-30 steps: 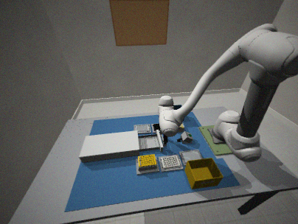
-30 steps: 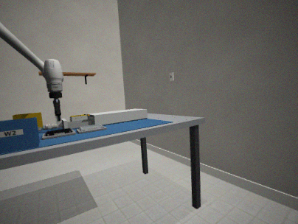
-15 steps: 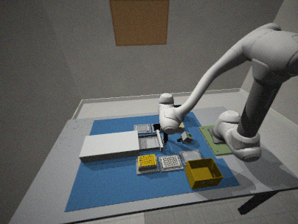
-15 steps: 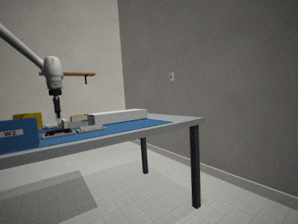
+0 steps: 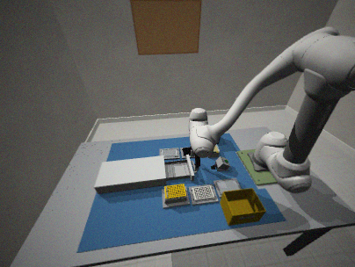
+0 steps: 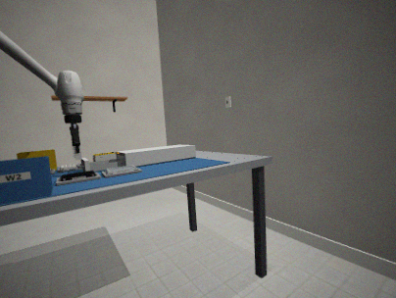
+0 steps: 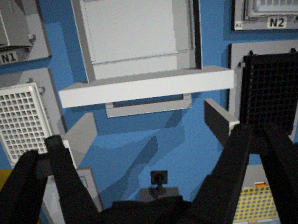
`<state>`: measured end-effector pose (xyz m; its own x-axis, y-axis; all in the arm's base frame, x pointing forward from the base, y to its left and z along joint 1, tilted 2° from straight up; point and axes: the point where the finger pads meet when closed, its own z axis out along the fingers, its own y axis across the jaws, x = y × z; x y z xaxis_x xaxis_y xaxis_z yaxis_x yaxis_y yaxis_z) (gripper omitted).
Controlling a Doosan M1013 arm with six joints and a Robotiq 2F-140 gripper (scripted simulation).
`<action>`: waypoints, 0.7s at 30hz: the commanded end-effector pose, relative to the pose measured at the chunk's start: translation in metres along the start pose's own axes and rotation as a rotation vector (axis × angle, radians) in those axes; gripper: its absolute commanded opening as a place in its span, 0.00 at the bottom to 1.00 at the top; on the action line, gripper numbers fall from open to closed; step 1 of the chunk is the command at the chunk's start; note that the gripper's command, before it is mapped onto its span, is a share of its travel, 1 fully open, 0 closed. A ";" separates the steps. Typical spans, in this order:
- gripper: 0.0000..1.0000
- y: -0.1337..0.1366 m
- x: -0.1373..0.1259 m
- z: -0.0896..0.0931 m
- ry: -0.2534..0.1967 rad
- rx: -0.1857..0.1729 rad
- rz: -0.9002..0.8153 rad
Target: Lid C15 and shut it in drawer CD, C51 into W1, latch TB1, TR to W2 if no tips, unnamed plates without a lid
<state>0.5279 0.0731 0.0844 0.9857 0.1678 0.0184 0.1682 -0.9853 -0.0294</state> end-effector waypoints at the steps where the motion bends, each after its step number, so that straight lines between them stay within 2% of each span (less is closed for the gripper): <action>1: 0.87 0.000 0.000 -0.001 0.000 0.000 0.000; 21: 0.87 0.000 0.000 -0.025 0.000 0.000 0.000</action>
<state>0.5276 0.0723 0.1073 0.9857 0.1678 0.0184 0.1682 -0.9853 -0.0293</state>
